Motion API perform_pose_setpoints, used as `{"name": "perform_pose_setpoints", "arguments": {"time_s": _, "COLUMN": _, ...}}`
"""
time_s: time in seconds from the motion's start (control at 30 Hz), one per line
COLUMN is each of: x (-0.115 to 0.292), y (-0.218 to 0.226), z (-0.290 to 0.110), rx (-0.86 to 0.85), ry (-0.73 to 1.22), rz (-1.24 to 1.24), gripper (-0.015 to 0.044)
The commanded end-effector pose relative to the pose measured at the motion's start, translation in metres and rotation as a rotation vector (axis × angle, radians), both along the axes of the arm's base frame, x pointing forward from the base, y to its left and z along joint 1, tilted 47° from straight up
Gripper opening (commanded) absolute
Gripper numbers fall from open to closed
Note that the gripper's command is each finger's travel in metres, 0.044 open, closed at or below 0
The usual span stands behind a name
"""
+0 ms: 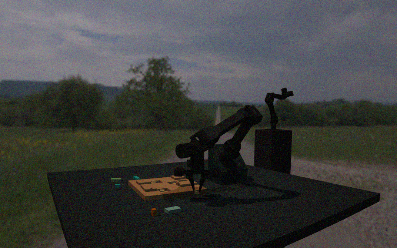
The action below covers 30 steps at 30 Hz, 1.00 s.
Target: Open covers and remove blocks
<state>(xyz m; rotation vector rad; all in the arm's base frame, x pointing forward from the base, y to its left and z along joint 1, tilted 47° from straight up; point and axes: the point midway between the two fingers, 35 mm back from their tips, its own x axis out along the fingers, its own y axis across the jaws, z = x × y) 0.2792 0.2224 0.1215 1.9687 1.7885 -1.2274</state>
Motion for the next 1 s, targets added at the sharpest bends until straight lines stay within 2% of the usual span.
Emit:
{"name": "perform_pose_setpoints", "arguments": {"time_s": 0.0, "x": 0.0, "y": 0.003, "z": -0.004, "rx": -0.002, "ry": 0.002, "rz": -0.005, "gripper": 0.008}}
{"name": "perform_pose_setpoints", "arguments": {"time_s": 0.63, "x": -0.007, "y": 0.025, "z": -0.023, "rx": 0.005, "ry": 0.003, "rz": -0.006, "gripper": 0.008}}
{"name": "perform_pose_setpoints", "arguments": {"time_s": 0.97, "x": -0.007, "y": 0.023, "z": -0.02, "rx": 0.007, "ry": 0.002, "rz": 0.0, "gripper": 0.0342}}
